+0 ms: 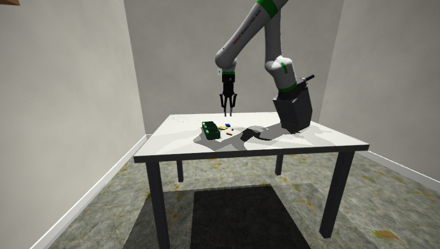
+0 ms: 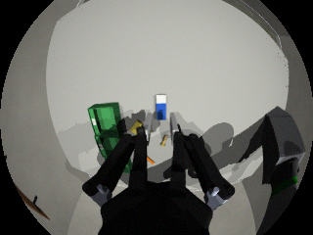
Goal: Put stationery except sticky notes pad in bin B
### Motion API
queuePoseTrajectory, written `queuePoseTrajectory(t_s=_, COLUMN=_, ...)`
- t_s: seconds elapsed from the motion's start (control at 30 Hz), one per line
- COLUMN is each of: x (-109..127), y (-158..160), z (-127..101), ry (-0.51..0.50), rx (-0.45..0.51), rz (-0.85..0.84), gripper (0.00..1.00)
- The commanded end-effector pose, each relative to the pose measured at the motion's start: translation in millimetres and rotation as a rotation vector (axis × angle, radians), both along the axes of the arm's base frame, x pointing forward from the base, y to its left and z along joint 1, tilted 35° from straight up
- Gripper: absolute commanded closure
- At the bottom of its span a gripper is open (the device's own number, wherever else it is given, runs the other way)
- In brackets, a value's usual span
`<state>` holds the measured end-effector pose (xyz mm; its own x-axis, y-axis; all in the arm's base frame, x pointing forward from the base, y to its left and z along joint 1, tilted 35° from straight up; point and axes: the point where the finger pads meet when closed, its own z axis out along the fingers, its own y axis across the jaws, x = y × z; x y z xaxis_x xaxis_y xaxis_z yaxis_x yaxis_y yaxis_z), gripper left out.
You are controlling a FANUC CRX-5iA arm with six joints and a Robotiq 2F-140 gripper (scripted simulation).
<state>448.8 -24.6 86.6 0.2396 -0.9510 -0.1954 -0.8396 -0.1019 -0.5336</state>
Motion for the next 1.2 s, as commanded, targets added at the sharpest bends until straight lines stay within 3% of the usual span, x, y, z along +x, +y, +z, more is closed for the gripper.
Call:
queuePoseTrajectory(t_s=0.0, x=0, y=0, z=0, ry=0.0, rx=0.0, rz=0.0, gripper=0.77)
queuePoseTrajectory(t_s=0.23, x=6, y=3, z=-10, ry=0.0, rx=0.0, rz=0.0, gripper=0.77)
queuePoseTrajectory(t_s=0.63, x=30, y=17, z=-49, ry=0.0, rx=0.0, rz=0.0, gripper=0.77)
queuePoseTrajectory(t_s=1.17, x=36, y=21, z=-60, ry=0.0, rx=0.0, rz=0.0, gripper=0.77)
